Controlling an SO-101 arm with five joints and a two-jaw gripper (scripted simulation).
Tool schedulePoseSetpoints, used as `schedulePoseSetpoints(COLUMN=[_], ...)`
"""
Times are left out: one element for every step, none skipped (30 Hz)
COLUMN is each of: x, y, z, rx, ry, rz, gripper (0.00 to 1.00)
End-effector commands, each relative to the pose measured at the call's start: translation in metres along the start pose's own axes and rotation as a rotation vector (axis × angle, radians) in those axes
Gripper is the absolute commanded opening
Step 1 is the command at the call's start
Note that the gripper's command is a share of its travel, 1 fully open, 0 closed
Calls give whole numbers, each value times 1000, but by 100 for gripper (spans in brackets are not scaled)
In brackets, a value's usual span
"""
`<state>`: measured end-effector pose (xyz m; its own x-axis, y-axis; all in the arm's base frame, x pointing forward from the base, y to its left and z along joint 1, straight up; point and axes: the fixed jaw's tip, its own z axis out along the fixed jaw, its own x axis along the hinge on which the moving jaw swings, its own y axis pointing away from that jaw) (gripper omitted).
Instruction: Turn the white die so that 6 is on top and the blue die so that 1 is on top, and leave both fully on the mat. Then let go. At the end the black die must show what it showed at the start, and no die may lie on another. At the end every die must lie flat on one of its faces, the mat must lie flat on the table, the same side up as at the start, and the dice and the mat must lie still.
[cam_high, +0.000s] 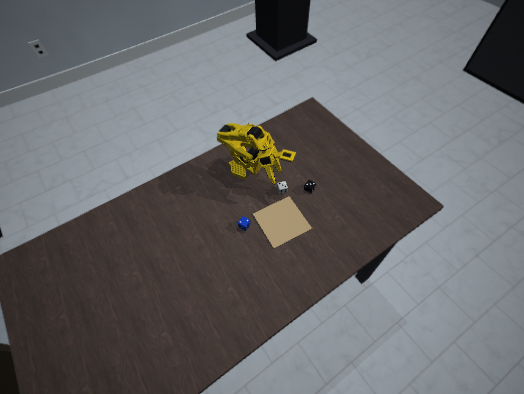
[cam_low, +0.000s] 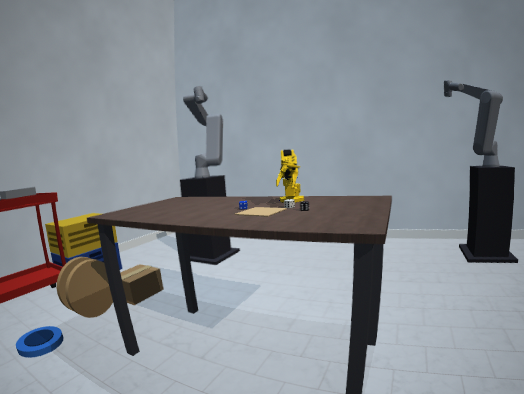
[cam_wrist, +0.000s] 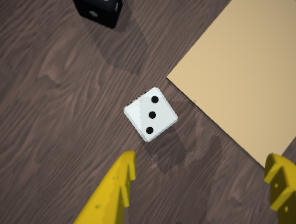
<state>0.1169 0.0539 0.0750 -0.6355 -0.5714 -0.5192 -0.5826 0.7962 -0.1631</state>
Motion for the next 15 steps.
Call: schedulePoseSetpoints(x=[-12,-14,-16,-19,-21,-23,-25,-25,-25,-26,-28,-30,-31,-32,-33], y=[-1,-1,-1,-1,-1,-1,-2,-2,-2,-2,-2,-2,-2,-2,-2], z=[-13,-15,-17,-18,-20,-21,-22,-22,-22,-23,-24,-25,-25,-26,-26], rx=[-16,-20,-23,-27,-30,-34,-37,-37,-37,-40,-43,-46,-48,-50,-52], ry=[0,2,4,7,9,10,12,12,12,13,15,16,17,17,18], rz=[-150,-187,-222,-257,-290,-322,-352,-352,-352,-380,-406,-429,-451,-470,-486], gripper=[35,35,35,35,35,35,35,35,35,35,35,35,35,35,35])
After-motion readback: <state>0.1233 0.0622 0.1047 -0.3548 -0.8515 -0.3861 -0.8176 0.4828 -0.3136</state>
